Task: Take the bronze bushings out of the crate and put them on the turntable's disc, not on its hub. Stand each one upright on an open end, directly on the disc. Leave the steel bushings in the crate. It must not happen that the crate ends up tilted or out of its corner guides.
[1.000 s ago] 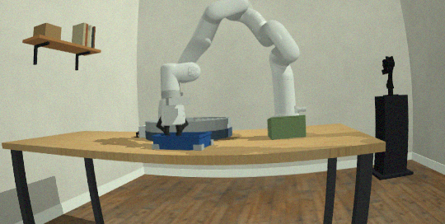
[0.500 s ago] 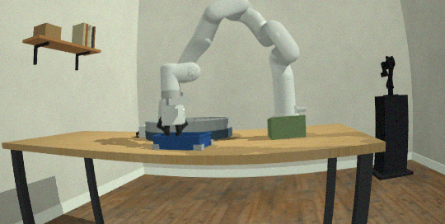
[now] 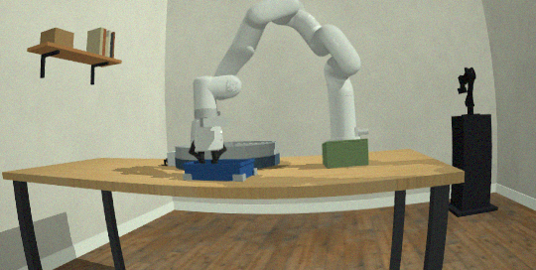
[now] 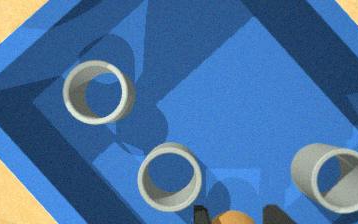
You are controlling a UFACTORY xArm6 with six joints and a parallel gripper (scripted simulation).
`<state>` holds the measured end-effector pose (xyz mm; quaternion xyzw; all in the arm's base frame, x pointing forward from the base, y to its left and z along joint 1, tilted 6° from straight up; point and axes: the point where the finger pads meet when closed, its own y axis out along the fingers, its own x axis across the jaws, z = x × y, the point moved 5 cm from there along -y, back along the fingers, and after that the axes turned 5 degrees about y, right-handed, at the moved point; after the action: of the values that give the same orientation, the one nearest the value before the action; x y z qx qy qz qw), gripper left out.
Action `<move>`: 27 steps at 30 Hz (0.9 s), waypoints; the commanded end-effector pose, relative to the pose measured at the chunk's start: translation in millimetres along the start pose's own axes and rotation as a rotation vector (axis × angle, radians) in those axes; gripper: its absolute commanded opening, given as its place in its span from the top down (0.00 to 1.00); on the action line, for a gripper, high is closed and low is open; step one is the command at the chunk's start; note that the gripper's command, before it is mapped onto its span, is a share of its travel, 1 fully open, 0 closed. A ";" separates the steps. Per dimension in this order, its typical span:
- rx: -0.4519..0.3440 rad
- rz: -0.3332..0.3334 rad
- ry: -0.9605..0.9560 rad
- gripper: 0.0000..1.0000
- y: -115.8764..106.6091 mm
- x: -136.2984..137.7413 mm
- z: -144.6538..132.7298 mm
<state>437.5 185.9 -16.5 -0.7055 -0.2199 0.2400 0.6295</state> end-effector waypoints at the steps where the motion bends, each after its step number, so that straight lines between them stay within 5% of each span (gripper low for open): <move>1: -0.001 -0.004 0.000 1.00 -1.4 1.3 -0.4; 27: -0.001 -0.004 0.000 1.00 -8.3 1.3 -0.4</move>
<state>437.0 186.2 -12.5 -0.7056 -0.2194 0.2405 0.6294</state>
